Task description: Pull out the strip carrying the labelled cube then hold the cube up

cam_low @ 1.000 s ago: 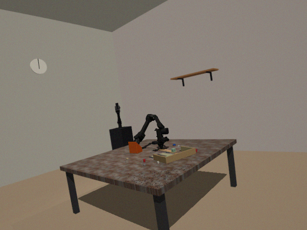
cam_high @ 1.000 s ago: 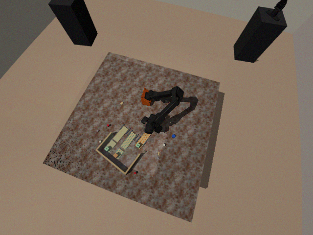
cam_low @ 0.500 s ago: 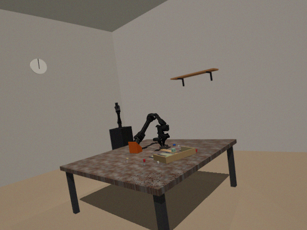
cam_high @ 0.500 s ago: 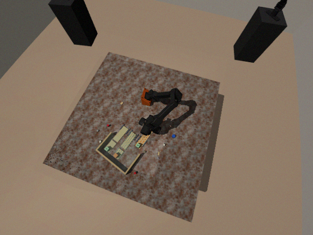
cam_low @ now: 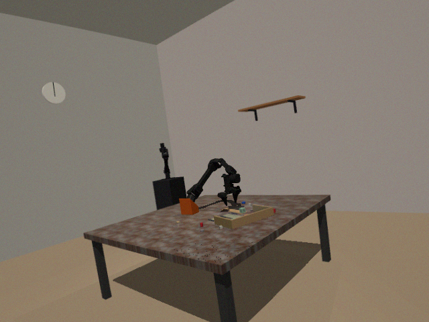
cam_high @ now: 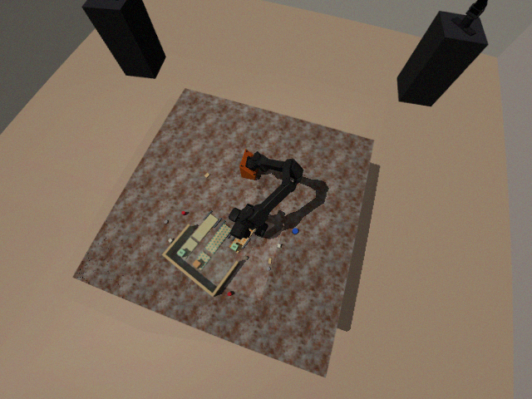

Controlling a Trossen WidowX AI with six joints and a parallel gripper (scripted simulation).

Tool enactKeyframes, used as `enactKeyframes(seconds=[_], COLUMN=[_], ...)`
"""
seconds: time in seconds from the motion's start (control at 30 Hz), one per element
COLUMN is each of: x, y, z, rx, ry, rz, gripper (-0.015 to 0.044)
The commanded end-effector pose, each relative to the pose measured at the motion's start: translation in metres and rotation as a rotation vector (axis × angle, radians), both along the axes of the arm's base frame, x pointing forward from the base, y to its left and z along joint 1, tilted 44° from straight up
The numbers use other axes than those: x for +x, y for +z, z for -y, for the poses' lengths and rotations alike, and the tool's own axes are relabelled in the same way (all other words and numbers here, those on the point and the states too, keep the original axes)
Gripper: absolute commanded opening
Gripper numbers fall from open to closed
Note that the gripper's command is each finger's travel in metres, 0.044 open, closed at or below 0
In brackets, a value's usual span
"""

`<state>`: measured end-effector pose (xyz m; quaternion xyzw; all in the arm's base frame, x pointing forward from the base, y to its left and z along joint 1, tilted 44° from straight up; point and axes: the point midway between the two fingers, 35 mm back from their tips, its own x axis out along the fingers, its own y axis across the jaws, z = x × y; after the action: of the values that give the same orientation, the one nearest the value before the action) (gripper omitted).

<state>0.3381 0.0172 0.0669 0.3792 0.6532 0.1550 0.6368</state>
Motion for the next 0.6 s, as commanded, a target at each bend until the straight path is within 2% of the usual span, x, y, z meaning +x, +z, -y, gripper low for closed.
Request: enactKeyframes(seconds=[0.0, 0.57], x=[0.014, 0.068], y=[-0.002, -0.008], z=[0.007, 0.033], rx=[-0.004, -0.006], ry=[0.004, 0.004], rz=[0.003, 0.006], gripper=[0.044, 0.044])
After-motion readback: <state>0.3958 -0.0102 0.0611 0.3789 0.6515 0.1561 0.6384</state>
